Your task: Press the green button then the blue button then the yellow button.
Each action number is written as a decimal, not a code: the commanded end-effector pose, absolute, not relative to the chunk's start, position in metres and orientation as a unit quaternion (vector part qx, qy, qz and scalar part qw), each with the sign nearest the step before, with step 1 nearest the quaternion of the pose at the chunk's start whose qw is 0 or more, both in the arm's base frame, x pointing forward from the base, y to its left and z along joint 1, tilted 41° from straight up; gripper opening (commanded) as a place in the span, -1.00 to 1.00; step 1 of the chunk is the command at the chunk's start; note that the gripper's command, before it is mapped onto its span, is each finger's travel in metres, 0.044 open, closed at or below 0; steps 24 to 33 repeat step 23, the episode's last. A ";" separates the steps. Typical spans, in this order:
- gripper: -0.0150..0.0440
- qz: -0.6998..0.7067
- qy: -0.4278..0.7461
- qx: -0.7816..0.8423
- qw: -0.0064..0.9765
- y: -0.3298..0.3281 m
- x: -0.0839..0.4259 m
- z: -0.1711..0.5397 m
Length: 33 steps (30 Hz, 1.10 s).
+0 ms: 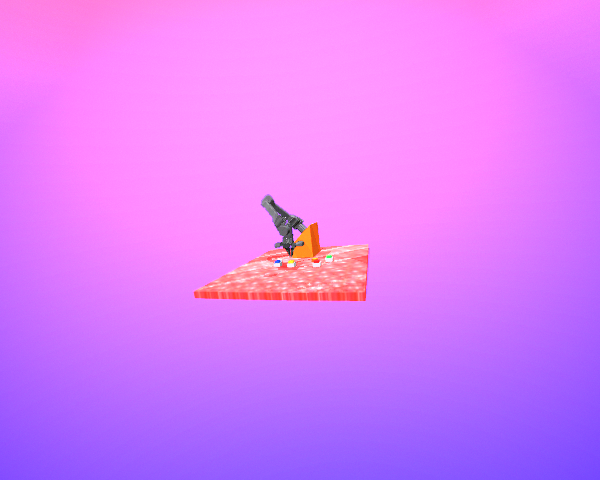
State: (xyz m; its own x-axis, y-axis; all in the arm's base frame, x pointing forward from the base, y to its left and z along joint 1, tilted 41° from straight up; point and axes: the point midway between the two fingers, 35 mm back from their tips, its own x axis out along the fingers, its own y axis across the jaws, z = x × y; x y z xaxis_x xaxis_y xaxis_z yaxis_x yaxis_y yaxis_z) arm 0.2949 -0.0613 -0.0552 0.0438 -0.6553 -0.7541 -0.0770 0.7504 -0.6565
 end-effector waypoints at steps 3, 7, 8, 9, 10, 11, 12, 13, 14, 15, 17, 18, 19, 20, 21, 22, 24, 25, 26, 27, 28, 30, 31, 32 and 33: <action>0.02 -0.201 0.657 -0.268 0.676 -0.005 0.301 -0.076; 0.38 -0.192 0.660 -0.262 0.677 0.059 0.290 -0.105; 0.47 -0.192 0.661 -0.262 0.676 0.074 0.285 -0.112; 0.56 -0.193 0.662 -0.262 0.675 0.089 0.279 -0.119; 0.64 -0.194 0.662 -0.263 0.674 0.103 0.271 -0.126; 0.73 -0.197 0.662 -0.264 0.673 0.116 0.263 -0.133; 0.82 -0.200 0.661 -0.266 0.672 0.129 0.254 -0.140; 0.86 -0.204 0.660 -0.268 0.672 0.141 0.244 -0.147; 0.86 -0.208 0.659 -0.270 0.671 0.150 0.236 -0.153; 0.86 -0.211 0.658 -0.271 0.671 0.155 0.230 -0.156; 0.86 -0.212 0.657 -0.271 0.670 0.157 0.229 -0.157; 0.86 -0.212 0.657 -0.271 0.670 0.157 0.229 -0.157; 0.86 -0.212 0.657 -0.271 0.670 0.157 0.229 -0.157; 0.86 -0.212 0.657 -0.271 0.670 0.157 0.229 -0.157; 0.86 -0.212 0.657 -0.271 0.670 0.157 0.229 -0.157; 0.86 -0.212 0.657 -0.271 0.670 0.157 0.229 -0.157; 0.86 -0.212 0.657 -0.271 0.670 0.157 0.229 -0.157; 0.86 -0.212 0.657 -0.271 0.670 0.157 0.229 -0.157; 0.86 -0.212 0.657 -0.271 0.670 0.157 0.229 -0.157; 0.86 -0.212 0.657 -0.271 0.670 0.157 0.229 -0.157; 0.86 -0.212 0.657 -0.271 0.670 0.157 0.229 -0.157; 0.86 -0.212 0.657 -0.271 0.670 0.157 0.229 -0.157; 0.86 -0.212 0.657 -0.271 0.670 0.157 0.229 -0.157; 0.86 -0.212 0.657 -0.271 0.670 0.157 0.229 -0.157; 0.86 -0.212 0.657 -0.271 0.670 0.157 0.229 -0.157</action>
